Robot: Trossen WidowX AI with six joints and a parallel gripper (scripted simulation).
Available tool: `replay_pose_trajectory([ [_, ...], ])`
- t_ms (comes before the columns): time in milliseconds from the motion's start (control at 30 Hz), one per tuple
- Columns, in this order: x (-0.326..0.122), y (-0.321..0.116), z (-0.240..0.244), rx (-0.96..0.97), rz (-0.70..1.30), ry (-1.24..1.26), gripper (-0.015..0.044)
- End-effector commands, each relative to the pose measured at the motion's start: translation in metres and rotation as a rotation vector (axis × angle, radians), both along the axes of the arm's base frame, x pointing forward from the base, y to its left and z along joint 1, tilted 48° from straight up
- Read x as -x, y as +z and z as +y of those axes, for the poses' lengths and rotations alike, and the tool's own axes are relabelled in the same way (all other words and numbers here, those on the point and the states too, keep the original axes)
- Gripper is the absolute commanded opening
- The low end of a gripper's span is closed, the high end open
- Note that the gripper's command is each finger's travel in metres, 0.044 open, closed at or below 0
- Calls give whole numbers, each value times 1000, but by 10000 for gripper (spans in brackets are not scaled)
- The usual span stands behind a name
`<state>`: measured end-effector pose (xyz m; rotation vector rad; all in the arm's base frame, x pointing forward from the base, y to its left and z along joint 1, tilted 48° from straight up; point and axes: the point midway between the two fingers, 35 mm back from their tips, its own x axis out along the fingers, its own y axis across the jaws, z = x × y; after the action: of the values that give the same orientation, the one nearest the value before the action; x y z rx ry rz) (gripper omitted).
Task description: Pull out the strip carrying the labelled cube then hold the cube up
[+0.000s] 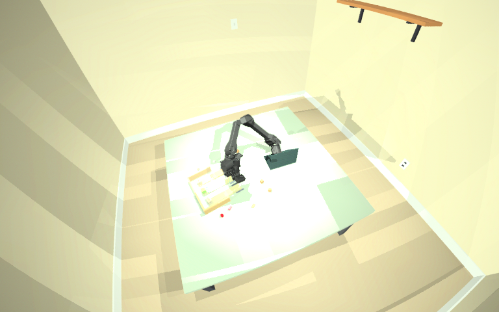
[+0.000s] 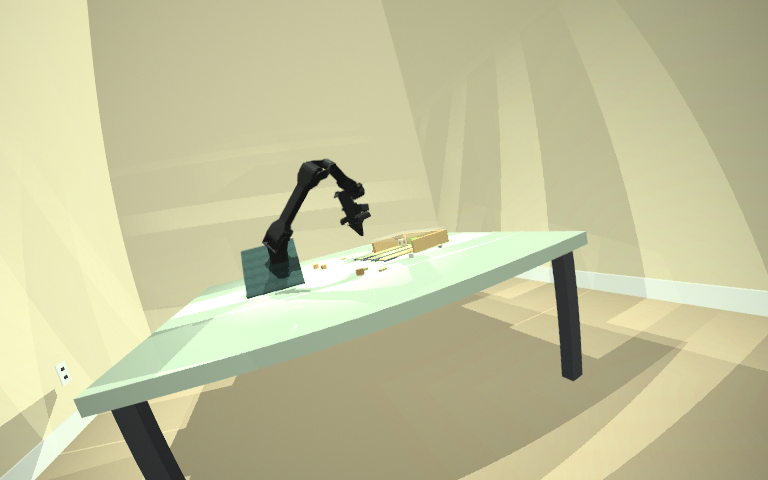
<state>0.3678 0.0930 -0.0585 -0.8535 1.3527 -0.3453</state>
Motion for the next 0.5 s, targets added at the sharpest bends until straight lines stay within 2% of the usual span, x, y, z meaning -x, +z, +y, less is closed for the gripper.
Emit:
replay_pose_trajectory([
  [0, 2, -22, -13, 63, 141, -152, 0],
  [467, 1, -28, -19, 63, 141, -151, 0],
])
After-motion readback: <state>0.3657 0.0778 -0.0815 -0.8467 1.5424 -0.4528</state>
